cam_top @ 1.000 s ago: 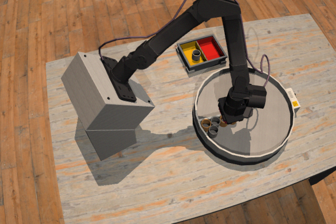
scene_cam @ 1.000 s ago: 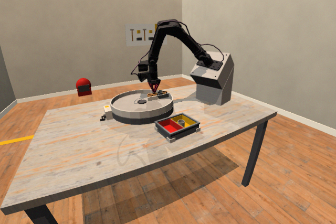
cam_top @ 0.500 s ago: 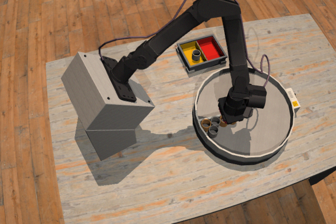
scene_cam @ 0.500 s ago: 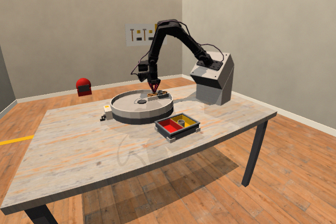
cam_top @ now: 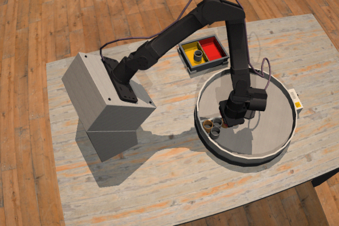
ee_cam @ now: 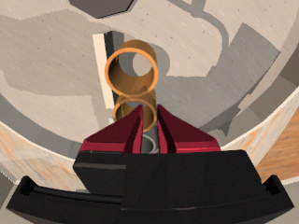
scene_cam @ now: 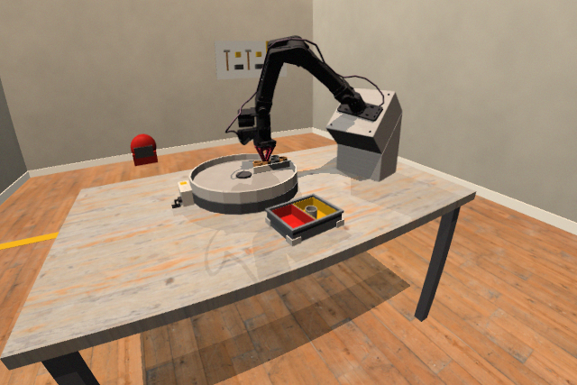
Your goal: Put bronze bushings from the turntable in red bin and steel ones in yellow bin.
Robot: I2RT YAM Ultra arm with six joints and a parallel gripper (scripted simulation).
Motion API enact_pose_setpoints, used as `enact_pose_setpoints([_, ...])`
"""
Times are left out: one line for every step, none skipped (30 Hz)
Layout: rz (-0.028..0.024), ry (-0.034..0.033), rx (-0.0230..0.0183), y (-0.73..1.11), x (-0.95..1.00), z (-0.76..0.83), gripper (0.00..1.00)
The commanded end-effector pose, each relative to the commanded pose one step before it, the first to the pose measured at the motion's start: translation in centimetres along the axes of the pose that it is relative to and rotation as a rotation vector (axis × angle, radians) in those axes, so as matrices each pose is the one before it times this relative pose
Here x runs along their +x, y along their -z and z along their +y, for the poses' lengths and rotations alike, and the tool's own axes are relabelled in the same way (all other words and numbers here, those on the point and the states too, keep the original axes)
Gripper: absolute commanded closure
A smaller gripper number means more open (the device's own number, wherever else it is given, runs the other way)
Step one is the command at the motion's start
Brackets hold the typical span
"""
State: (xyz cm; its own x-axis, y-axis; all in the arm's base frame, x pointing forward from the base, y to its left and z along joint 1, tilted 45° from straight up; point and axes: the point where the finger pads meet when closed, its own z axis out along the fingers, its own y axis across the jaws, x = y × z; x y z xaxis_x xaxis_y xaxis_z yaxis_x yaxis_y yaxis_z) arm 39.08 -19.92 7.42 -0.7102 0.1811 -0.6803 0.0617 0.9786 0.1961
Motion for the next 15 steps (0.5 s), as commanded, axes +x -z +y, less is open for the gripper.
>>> enact_pose_setpoints([-0.03644, 0.00946, 0.02988, 0.583, -1.38, -0.739, 0.86])
enact_pose_setpoints([0.00466, -0.00163, -0.00348, -0.238, 0.152, 0.04, 0.86])
enact_pose_setpoints([0.00158, 0.00128, -0.00235, -0.098, 0.057, 0.033, 0.86])
enact_pose_setpoints([0.00028, 0.00119, -0.00025, -0.015, 0.009, 0.003, 0.86])
enact_pose_setpoints([0.0024, -0.00107, -0.00097, 0.001, 0.062, 0.025, 0.86])
enact_pose_setpoints([0.00367, -0.00227, -0.00154, 0.0, 0.096, 0.039, 0.86])
enact_pose_setpoints([0.0003, -0.00018, -0.00011, 0.0, 0.008, 0.003, 0.86])
enact_pose_setpoints([0.0, 0.00001, -0.00001, 0.0, 0.0, 0.0, 0.86])
enact_pose_setpoints([-0.00001, 0.00001, -0.00002, 0.0, 0.0, 0.0, 0.86])
enact_pose_setpoints([0.0, 0.0, 0.0, 0.0, 0.0, 0.0, 0.86])
enact_pose_setpoints([0.0, 0.0, 0.0, 0.0, 0.0, 0.0, 0.86])
enact_pose_setpoints([0.0, 0.0, 0.0, 0.0, 0.0, 0.0, 0.86])
enact_pose_setpoints([0.0, 0.0, 0.0, 0.0, 0.0, 0.0, 0.86])
enact_pose_setpoints([0.0, 0.0, 0.0, 0.0, 0.0, 0.0, 0.86])
enact_pose_setpoints([0.0, 0.0, 0.0, 0.0, 0.0, 0.0, 0.86])
